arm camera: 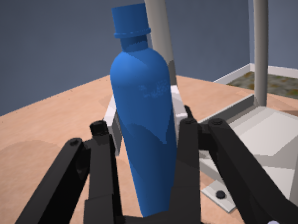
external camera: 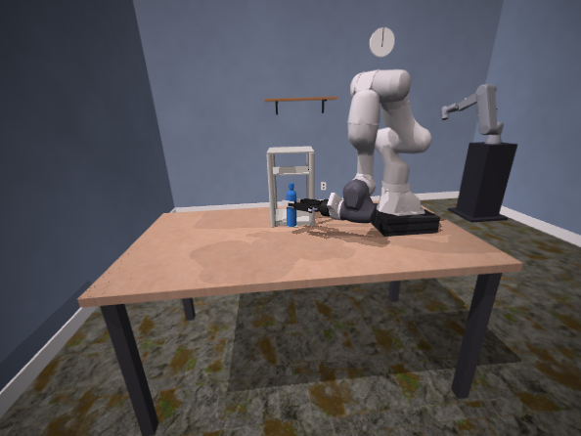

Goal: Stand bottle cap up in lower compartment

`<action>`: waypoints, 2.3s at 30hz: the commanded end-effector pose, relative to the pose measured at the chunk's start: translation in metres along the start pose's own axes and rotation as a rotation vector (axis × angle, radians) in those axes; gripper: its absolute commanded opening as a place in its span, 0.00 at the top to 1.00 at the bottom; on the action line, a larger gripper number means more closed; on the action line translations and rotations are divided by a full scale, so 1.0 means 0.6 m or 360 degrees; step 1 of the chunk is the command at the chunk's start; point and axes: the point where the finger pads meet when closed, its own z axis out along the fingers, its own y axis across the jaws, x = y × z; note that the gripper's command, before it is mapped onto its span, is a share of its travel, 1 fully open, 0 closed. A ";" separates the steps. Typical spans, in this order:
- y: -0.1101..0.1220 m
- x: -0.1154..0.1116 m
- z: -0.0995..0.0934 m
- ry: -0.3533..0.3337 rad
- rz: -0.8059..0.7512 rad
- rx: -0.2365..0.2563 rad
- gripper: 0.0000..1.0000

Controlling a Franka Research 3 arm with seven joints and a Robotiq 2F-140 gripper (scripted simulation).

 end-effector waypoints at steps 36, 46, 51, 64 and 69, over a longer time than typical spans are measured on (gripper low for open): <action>0.004 0.003 0.002 0.0020 -0.0053 -0.0686 1.00; 0.004 0.002 0.000 0.0017 -0.0054 -0.0824 1.00; 0.004 0.003 0.001 0.0022 -0.0052 -0.0896 1.00; 0.005 0.002 0.000 0.0023 -0.0052 -0.1120 1.00; 0.005 0.003 0.001 0.0028 -0.0051 -0.1208 1.00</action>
